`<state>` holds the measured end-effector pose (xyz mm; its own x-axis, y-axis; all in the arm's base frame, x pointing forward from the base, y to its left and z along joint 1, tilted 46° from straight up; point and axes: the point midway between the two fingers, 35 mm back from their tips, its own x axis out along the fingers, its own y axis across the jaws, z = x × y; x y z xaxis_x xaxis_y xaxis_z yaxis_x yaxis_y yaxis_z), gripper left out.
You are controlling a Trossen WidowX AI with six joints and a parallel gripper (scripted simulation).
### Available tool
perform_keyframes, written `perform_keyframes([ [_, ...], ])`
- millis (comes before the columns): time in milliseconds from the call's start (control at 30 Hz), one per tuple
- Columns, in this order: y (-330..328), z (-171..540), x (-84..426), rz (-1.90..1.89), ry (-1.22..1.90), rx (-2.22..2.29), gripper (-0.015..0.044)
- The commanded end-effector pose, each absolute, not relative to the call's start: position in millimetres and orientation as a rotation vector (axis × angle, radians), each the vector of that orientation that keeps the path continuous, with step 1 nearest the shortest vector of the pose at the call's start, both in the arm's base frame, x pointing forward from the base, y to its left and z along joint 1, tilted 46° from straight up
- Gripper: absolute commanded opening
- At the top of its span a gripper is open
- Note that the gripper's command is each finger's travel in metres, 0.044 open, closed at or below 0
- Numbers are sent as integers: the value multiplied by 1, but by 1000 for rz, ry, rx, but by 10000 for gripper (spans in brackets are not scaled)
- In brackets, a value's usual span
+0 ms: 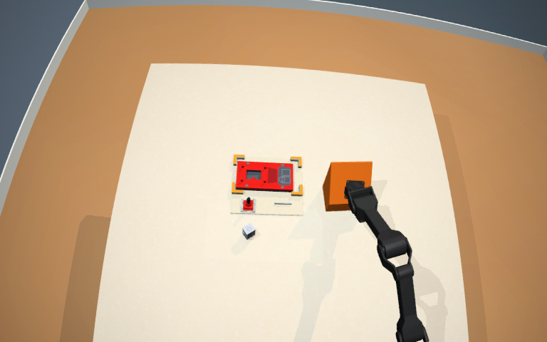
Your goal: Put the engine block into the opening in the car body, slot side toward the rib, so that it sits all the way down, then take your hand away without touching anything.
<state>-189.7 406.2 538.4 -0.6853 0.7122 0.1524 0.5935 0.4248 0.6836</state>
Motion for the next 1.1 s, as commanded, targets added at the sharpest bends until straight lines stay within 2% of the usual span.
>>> perform_keyframes([
  [0, 424, 523, -158, 1110, 2383, 1194, 440],
  [567, 460, 453, 14, 1037, 1829, 1243, 440],
  [733, 463, 451, 17, 1072, 1735, 1207, 440],
  [933, 463, 444, 69, 1039, 1581, 1225, 440],
  [1067, 451, 427, 124, 959, 1480, 1211, 440],
])
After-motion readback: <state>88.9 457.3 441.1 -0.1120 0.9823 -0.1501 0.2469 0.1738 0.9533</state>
